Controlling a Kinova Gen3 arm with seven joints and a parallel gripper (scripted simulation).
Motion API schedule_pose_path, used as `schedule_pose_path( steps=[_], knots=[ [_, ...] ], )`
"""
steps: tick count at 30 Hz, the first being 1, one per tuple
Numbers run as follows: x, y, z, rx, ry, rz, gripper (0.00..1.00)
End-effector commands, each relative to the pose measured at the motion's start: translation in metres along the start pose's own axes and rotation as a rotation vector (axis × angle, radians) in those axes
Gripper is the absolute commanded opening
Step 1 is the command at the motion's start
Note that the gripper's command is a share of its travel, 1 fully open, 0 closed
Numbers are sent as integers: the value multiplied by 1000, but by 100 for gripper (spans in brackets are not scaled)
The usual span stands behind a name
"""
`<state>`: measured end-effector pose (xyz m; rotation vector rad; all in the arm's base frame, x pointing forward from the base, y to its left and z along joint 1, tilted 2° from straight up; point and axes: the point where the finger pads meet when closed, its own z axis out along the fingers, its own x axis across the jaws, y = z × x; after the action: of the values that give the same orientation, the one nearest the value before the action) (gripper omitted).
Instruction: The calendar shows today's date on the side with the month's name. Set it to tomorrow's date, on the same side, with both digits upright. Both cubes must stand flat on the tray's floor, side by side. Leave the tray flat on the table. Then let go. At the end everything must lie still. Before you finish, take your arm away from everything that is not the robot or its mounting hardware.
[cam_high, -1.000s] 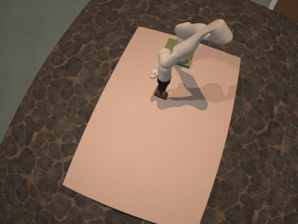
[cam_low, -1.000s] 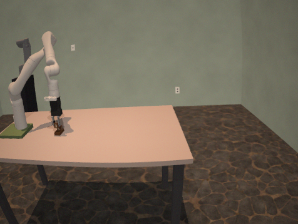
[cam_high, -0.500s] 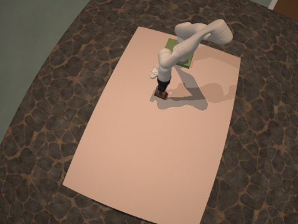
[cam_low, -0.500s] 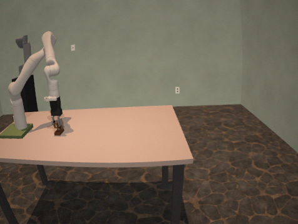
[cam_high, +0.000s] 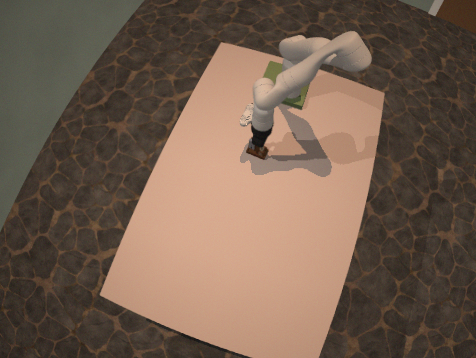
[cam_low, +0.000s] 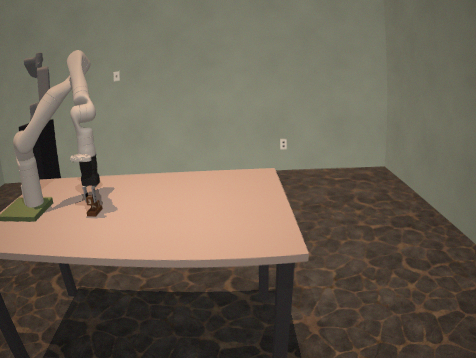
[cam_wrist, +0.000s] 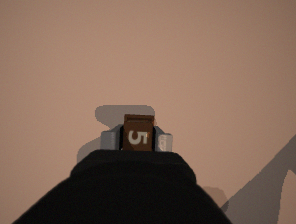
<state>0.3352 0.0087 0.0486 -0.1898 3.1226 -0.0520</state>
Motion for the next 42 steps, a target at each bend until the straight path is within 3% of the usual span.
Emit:
schedule_pose_path(
  steps=[1,42],
  knots=[
    [0,0,1,0,0,1,60],
    [0,0,24,0,0,1,60]
  ],
)
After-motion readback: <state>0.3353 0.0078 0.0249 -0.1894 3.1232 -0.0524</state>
